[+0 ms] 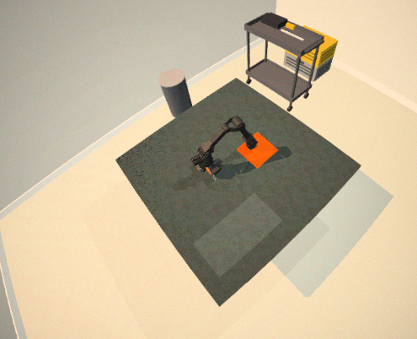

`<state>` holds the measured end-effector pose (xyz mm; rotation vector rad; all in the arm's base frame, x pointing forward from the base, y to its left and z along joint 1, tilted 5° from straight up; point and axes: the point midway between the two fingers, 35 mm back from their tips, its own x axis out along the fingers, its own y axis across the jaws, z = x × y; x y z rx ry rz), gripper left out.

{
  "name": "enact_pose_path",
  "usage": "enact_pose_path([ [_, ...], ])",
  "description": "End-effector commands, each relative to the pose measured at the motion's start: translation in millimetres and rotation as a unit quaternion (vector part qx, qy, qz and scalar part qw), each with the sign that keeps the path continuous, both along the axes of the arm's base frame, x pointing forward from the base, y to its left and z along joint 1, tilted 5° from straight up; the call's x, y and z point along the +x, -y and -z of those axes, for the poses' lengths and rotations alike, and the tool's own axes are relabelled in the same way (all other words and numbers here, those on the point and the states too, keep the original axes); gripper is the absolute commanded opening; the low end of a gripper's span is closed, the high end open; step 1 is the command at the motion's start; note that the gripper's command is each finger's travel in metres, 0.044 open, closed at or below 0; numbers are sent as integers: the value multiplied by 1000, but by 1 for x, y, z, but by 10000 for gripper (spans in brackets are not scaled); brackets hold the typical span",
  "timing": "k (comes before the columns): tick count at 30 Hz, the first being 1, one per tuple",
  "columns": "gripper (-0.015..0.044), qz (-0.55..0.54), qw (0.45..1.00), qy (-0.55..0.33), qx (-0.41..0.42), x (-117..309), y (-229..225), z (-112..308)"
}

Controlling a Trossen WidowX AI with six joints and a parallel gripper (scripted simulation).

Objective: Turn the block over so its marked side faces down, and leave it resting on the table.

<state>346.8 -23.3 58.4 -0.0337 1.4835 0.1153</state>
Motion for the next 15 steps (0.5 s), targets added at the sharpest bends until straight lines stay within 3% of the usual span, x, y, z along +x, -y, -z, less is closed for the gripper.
enact_pose_path([
  [1,256,0,1000,1,1,0,0,0],
  [15,162,0,1000,1,1,0,0,0],
])
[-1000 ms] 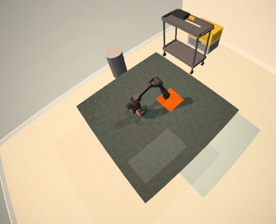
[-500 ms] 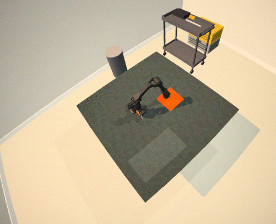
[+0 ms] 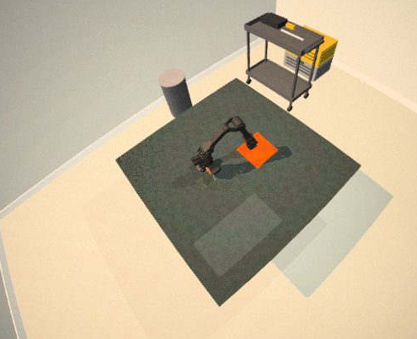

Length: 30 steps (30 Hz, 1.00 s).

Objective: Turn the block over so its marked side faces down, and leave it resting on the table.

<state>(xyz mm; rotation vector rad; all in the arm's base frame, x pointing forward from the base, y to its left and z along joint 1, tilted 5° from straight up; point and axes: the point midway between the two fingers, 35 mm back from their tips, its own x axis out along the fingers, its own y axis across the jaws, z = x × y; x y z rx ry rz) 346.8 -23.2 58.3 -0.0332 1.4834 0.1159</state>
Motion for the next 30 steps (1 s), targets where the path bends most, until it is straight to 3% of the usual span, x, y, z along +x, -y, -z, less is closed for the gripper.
enact_pose_path([
  [1,156,0,1000,1,1,0,0,0],
  [3,143,0,1000,1,1,0,0,0],
  [9,0,0,1000,1,1,-2,1,-26],
  [15,0,1,1000,6,2,-2,2,-29],
  [30,0,11,992,126,15,0,2,-22],
])
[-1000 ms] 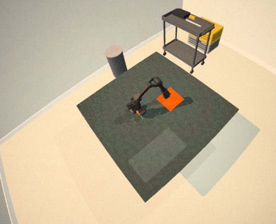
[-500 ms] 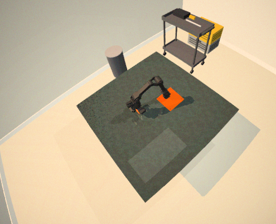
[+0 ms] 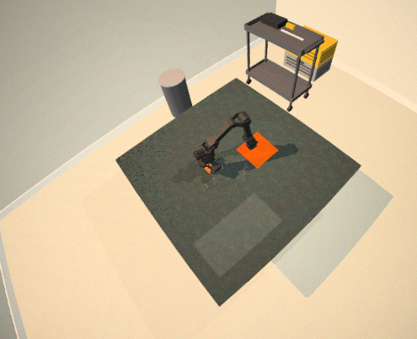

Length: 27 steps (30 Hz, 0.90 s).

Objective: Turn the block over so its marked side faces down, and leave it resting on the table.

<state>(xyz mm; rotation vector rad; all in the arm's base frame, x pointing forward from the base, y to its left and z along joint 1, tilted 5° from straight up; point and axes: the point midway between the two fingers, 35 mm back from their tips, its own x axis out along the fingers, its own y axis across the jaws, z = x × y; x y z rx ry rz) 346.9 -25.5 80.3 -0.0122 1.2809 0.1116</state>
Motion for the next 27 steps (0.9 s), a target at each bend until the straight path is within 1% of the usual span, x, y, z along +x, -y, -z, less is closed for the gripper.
enact_pose_path([
  [1,0,2,999,33,5,0,0,0],
  [18,0,6,986,168,15,-7,-1,0],
  [23,0,6,984,175,15,-7,-1,1],
  [27,0,9,980,199,17,0,0,8],
])
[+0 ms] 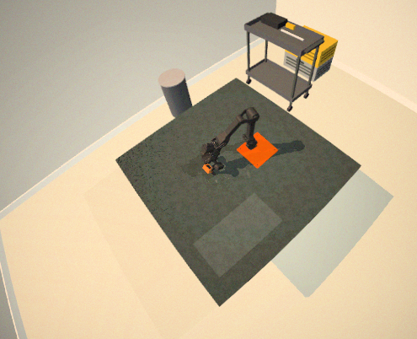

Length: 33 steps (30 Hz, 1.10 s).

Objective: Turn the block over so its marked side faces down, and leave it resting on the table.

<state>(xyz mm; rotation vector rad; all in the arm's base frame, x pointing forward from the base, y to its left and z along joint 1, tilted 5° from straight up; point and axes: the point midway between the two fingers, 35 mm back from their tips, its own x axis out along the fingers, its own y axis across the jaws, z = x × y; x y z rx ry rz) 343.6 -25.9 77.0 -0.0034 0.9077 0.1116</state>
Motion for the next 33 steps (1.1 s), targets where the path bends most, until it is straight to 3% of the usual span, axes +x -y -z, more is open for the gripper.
enact_pose_path([
  [1,0,4,1000,22,6,5,0,7],
  [17,0,13,990,138,18,16,2,30],
  [33,0,14,968,251,28,0,-2,31],
])
